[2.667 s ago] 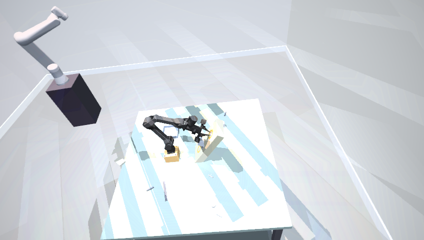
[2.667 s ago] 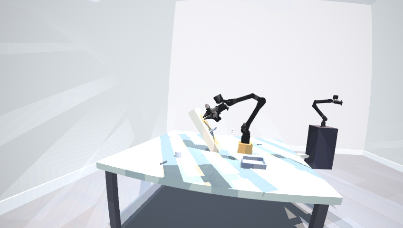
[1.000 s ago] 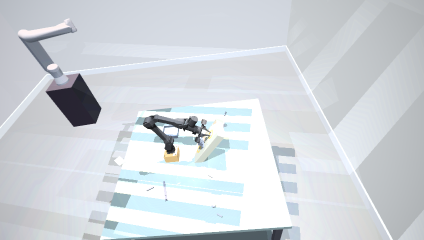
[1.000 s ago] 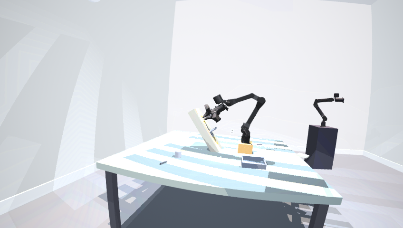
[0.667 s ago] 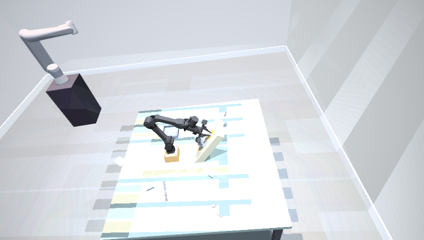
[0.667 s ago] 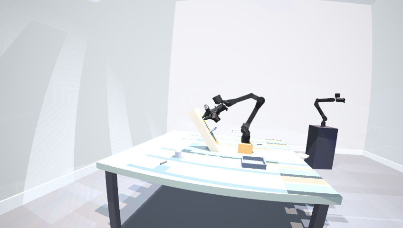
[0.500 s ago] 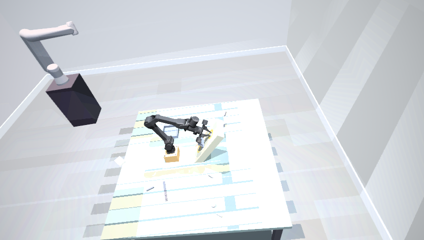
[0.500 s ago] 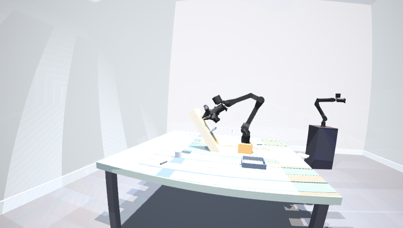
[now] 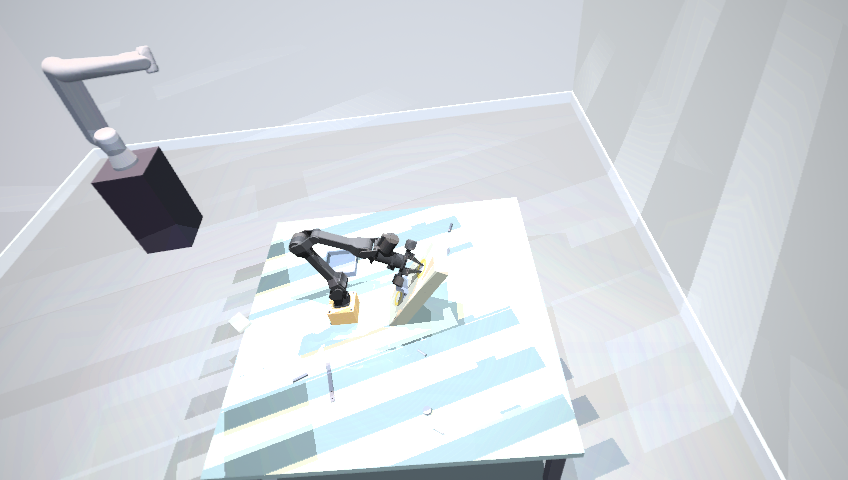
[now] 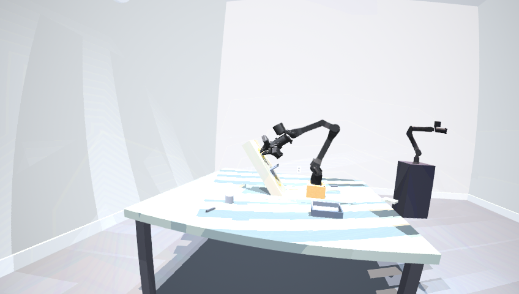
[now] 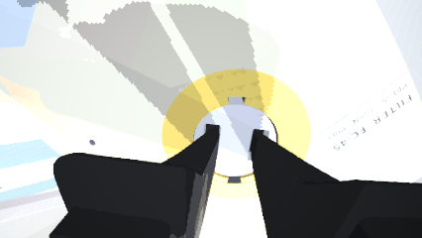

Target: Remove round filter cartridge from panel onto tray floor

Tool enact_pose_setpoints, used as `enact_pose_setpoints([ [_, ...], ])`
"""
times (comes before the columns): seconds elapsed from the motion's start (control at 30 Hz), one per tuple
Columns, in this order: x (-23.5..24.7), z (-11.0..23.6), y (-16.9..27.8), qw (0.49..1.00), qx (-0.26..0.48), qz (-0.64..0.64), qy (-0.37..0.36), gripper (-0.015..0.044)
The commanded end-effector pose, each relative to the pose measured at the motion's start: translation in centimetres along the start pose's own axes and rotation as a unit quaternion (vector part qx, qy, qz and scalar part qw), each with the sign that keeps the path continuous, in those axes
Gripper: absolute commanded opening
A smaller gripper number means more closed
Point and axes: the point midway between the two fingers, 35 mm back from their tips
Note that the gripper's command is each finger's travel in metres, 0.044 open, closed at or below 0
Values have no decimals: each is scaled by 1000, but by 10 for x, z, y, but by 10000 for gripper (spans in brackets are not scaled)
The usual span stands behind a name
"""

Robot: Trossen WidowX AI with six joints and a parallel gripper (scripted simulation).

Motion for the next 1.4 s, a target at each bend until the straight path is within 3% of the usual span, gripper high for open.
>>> enact_pose_setpoints([
  [0.0,0,-3,1,1000,1,-2,0,96],
  [0.37,0,0,0,1000,0,0,0,36],
  [0.43,0,0,0,1000,0,0,0,0],
  [0.53,0,-1,0,1000,0,-9,0,0],
  [0.93,0,-4,1,979,1,-202,0,0],
  [1.37,0,-5,1,909,1,-417,0,0],
])
Point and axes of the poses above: the point midway between the two fingers, 35 mm back from their tips, its own z axis back along the fingers, its own x axis across the jaws, y = z × x, and after that the axes turned 2 degrees about z, right-handed
